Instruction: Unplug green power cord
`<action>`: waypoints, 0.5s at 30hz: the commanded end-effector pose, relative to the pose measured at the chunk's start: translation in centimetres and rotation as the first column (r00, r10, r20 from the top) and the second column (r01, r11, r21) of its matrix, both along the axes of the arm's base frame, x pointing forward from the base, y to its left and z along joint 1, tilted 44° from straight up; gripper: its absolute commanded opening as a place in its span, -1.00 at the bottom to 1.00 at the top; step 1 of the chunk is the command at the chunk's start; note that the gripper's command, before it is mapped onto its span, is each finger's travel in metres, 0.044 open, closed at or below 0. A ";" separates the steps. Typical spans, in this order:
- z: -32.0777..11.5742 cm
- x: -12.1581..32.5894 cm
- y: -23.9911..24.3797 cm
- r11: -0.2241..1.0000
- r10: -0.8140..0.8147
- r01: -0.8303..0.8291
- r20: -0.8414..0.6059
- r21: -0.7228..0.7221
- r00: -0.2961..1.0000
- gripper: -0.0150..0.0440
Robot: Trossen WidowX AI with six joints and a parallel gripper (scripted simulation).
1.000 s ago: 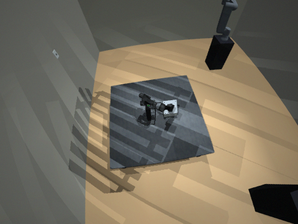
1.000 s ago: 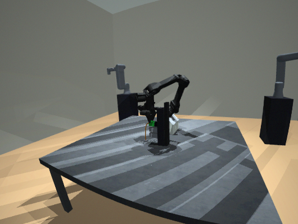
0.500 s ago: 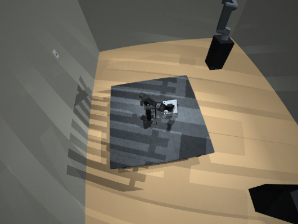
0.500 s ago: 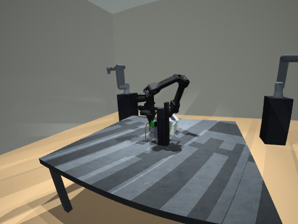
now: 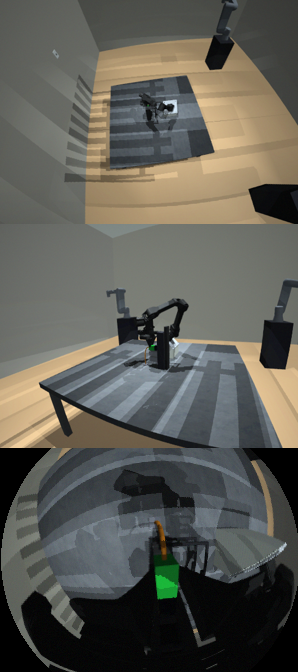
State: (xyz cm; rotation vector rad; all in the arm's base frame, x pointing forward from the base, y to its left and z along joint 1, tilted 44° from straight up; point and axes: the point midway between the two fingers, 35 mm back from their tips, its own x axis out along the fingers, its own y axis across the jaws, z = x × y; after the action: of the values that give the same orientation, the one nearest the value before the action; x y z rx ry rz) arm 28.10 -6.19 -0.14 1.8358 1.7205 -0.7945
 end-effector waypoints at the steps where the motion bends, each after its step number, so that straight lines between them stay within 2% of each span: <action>1: -1.2 0.1 -1.8 0.999 -0.003 0.003 0.000 -0.040 1.000 -0.49; 15: -2.5 -0.2 -3.6 0.999 -0.004 0.004 -0.001 -0.040 1.000 -0.49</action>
State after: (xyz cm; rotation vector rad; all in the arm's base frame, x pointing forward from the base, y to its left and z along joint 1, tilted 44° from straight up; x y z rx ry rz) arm 27.97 -7.99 -1.67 1.8484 1.7231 -0.7940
